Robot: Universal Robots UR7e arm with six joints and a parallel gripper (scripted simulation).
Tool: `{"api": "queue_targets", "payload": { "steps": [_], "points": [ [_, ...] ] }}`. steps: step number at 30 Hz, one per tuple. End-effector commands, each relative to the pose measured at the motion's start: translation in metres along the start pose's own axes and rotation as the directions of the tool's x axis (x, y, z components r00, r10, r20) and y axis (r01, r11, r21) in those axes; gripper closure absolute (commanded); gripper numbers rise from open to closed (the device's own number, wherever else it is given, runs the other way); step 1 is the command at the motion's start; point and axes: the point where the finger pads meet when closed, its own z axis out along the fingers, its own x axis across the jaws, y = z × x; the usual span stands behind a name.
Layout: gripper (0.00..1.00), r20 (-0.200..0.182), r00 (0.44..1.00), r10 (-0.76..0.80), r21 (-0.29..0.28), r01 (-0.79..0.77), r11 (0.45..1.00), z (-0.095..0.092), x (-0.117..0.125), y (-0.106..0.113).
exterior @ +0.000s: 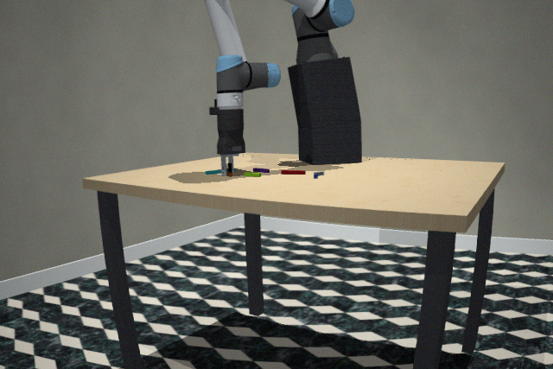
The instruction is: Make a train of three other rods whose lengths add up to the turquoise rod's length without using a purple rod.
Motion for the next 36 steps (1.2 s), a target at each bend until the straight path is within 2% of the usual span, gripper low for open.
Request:
{"api": "queue_targets", "payload": {
  "steps": [1, 36],
  "points": [
    [0.76, 0.003, 1.0, 0.0, -0.001, 0.0, 1.0, -0.0001, -0.0017, -0.0004],
    [0.76, 0.002, 1.0, 0.0, -0.001, 0.0, 1.0, -0.003, -0.0006, -0.0003]
  ]
}}
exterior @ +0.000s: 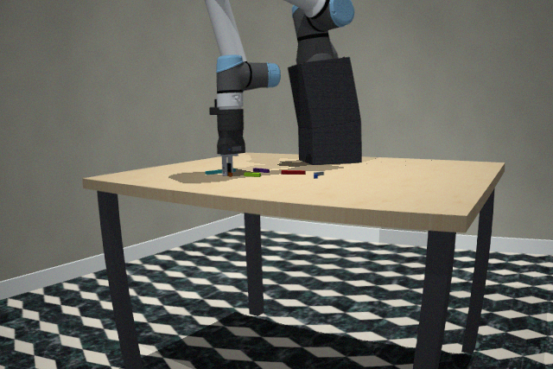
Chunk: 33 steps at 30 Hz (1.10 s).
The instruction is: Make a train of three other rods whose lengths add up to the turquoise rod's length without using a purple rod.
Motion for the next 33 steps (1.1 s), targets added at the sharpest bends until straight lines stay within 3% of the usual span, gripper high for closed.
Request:
{"api": "queue_targets", "payload": {
  "steps": [1, 11, 13, 24, 33],
  "points": [
    [0.76, 0.001, 1.0, 0.0, -0.001, 0.0, 1.0, -0.004, 0.0, 0.0],
    [0.76, 0.001, 1.0, -0.001, -0.001, 0.001, 1.0, -0.038, 0.0, 0.001],
    [0.76, 0.001, 1.0, -0.001, -0.001, 0.001, 1.0, -0.038, 0.0, 0.001],
    [0.76, 0.001, 1.0, -0.001, -0.001, 0.001, 1.0, -0.087, 0.001, 0.001],
    [0.76, 0.001, 1.0, 0.0, -0.001, 0.0, 1.0, -0.1, 0.0, 0.0]
  ]
}}
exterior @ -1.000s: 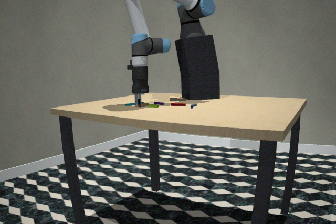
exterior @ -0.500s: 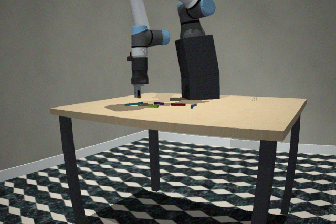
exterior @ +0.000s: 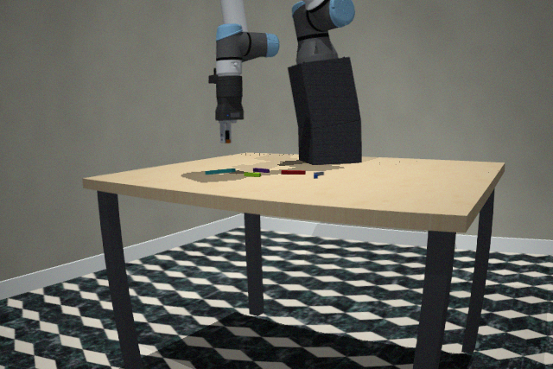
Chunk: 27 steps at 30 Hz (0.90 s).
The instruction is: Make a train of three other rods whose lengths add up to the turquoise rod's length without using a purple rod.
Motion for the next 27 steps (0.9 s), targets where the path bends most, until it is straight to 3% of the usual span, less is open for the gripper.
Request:
{"api": "queue_targets", "payload": {
  "steps": [1, 17, 27],
  "points": [
    [0.76, -0.007, 1.0, 0.0, 0.0, 0.0, 1.0, -0.005, 0.003, 0.0],
    [0.76, -0.008, 1.0, -0.024, 0.0, 0.024, 1.0, -0.005, 0.005, 0.006],
    [0.76, -0.013, 0.959, -0.284, -0.005, 0.284, 0.959, -0.003, 0.03, 0.067]
  ]
}}
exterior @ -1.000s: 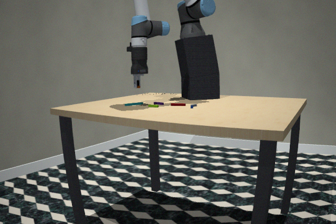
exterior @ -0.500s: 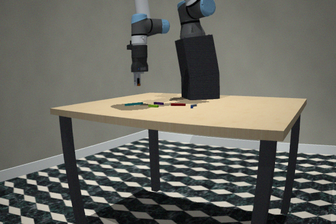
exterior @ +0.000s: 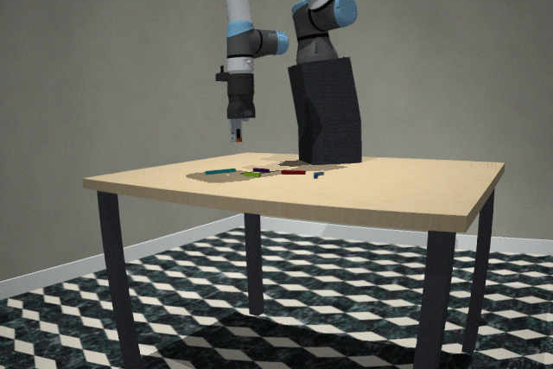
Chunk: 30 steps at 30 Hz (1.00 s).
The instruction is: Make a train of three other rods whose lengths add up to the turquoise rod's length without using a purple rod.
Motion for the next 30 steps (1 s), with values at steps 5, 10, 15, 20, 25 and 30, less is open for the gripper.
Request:
{"api": "queue_targets", "payload": {
  "steps": [5, 10, 15, 20, 25, 30],
  "points": [
    [0.76, -0.005, 0.97, -0.243, -0.002, 0.243, 0.97, 0.001, 0.019, 0.058],
    [0.76, -0.006, 0.921, -0.389, -0.002, 0.389, 0.921, 0.001, 0.034, 0.092],
    [0.76, -0.005, 0.857, -0.515, -0.002, 0.515, 0.857, 0.001, 0.05, 0.123],
    [0.76, -0.004, 0.794, -0.608, -0.001, 0.608, 0.794, 0.001, 0.064, 0.146],
    [0.76, -0.004, 0.712, -0.702, 0.001, 0.702, 0.712, 0.0, 0.081, 0.17],
    [0.76, -0.003, 0.668, -0.744, 0.002, 0.744, 0.668, 0.0, 0.09, 0.181]
  ]
}}
